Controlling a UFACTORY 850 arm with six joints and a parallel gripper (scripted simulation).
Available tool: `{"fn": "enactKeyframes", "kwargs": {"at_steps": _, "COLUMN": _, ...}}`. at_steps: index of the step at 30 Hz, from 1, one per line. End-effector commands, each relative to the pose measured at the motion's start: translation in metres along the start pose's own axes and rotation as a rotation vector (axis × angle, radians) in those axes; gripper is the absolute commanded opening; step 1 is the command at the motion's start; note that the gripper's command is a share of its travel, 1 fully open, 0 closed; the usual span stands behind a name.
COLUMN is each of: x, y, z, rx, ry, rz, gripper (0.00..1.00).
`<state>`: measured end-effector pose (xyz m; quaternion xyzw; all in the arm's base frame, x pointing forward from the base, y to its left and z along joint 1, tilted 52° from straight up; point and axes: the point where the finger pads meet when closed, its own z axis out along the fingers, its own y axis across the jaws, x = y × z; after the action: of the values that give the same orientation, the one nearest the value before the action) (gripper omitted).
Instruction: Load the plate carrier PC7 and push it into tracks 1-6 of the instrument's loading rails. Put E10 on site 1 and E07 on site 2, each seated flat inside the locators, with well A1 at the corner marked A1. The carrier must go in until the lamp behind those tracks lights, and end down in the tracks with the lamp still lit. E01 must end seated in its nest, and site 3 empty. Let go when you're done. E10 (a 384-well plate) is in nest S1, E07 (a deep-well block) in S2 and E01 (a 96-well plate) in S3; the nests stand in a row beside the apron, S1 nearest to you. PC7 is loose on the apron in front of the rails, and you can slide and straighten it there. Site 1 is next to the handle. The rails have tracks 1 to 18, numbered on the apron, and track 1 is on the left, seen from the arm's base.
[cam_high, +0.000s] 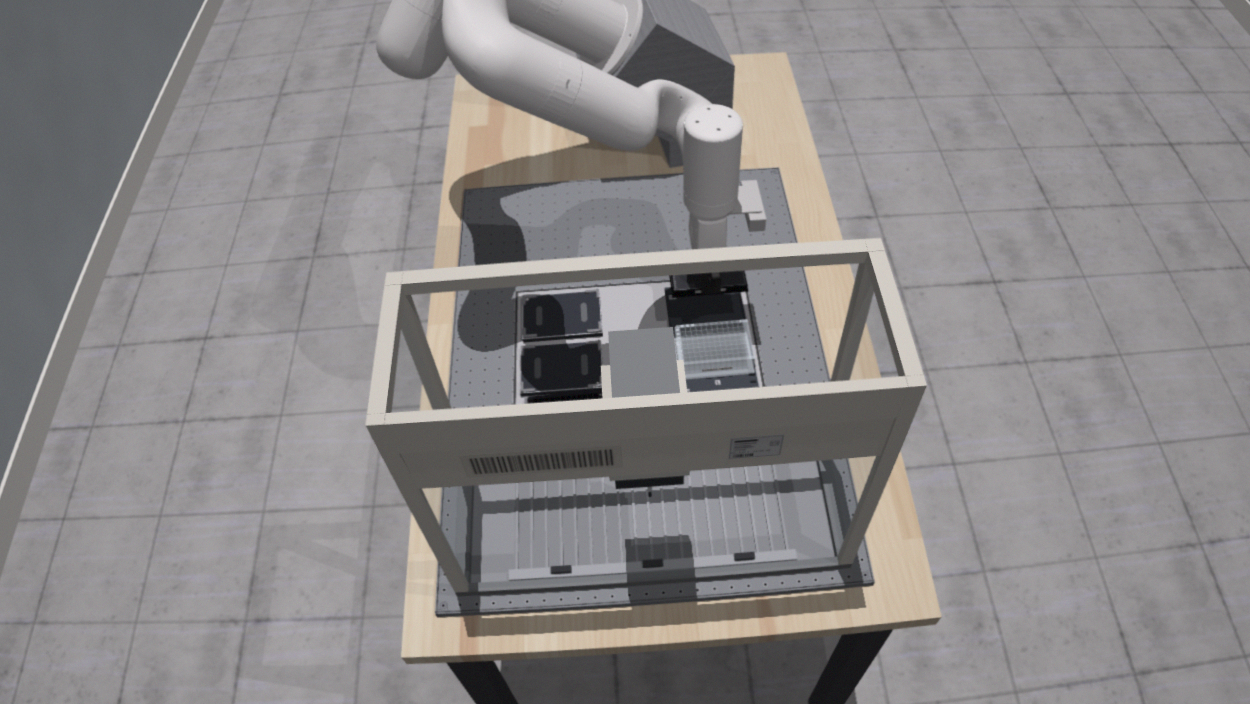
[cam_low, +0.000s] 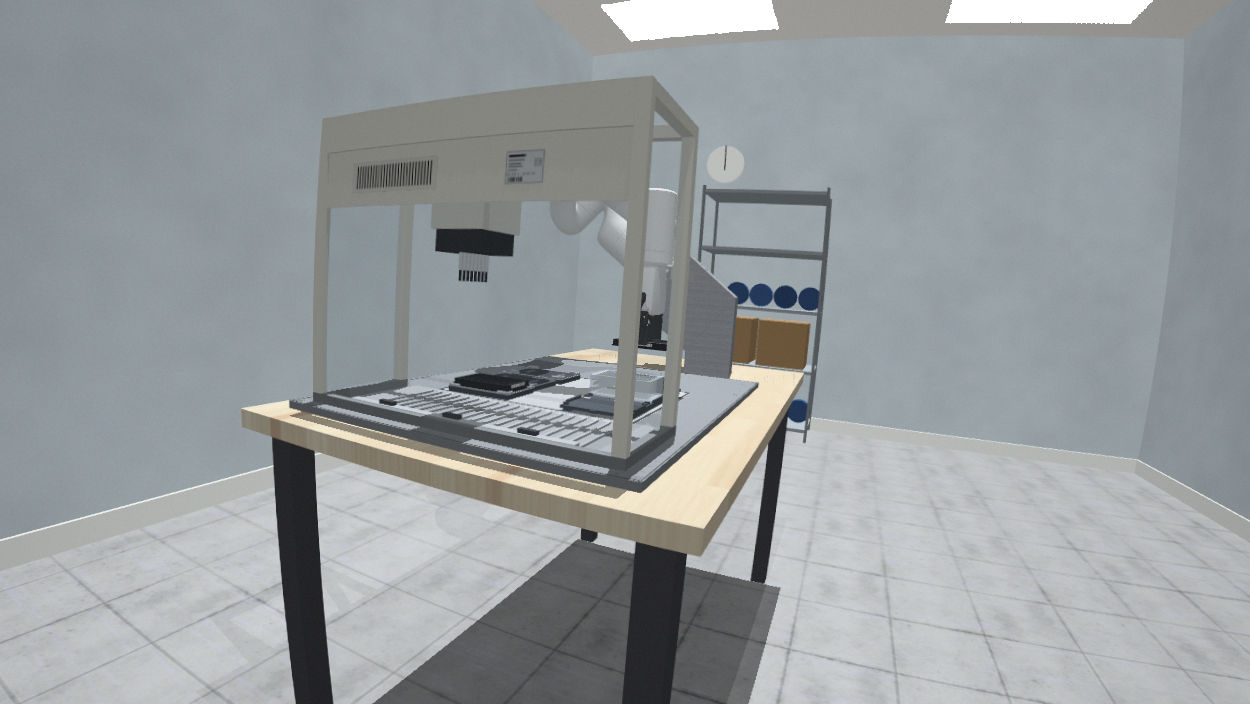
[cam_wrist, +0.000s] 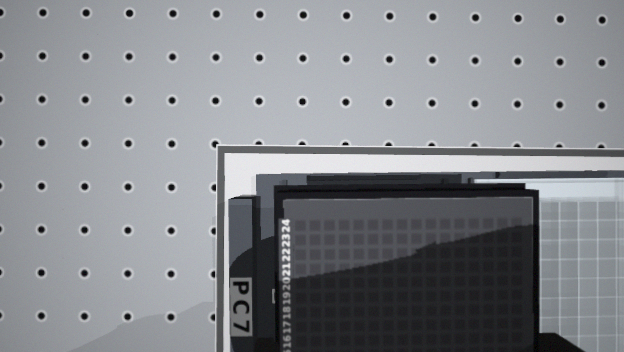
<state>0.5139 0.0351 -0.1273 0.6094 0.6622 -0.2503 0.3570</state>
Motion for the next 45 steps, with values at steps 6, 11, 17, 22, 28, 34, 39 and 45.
{"fn": "enactKeyframes", "kwargs": {"at_steps": 6, "x": 0.0, "y": 0.001, "z": 0.013, "rx": -0.002, "ry": 0.001, "rz": 0.001, "gripper": 0.0}}
{"fn": "enactKeyframes", "kwargs": {"at_steps": 11, "x": 0.0, "y": 0.001, "z": 0.022, "rx": -0.002, "ry": 0.001, "rz": 0.001, "gripper": 0.0}}
{"fn": "enactKeyframes", "kwargs": {"at_steps": 17, "x": 0.0, "y": 0.001, "z": 0.028, "rx": -0.002, "ry": 0.001, "rz": 0.001, "gripper": 0.0}}
{"fn": "enactKeyframes", "kwargs": {"at_steps": 22, "x": 0.0, "y": 0.001, "z": 0.037, "rx": -0.002, "ry": 0.001, "rz": 0.001, "gripper": 0.0}}
{"fn": "enactKeyframes", "kwargs": {"at_steps": 28, "x": 0.0, "y": 0.001, "z": 0.047, "rx": -0.002, "ry": 0.001, "rz": 0.001, "gripper": 0.0}}
{"fn": "enactKeyframes", "kwargs": {"at_steps": 34, "x": 0.0, "y": 0.001, "z": 0.053, "rx": -0.002, "ry": 0.001, "rz": 0.001, "gripper": 0.0}}
{"fn": "enactKeyframes", "kwargs": {"at_steps": 39, "x": 0.0, "y": 0.001, "z": 0.062, "rx": -0.002, "ry": 0.001, "rz": 0.001, "gripper": 0.0}}
{"fn": "enactKeyframes", "kwargs": {"at_steps": 45, "x": 0.0, "y": 0.001, "z": 0.072, "rx": -0.002, "ry": 0.001, "rz": 0.0, "gripper": 0.0}}
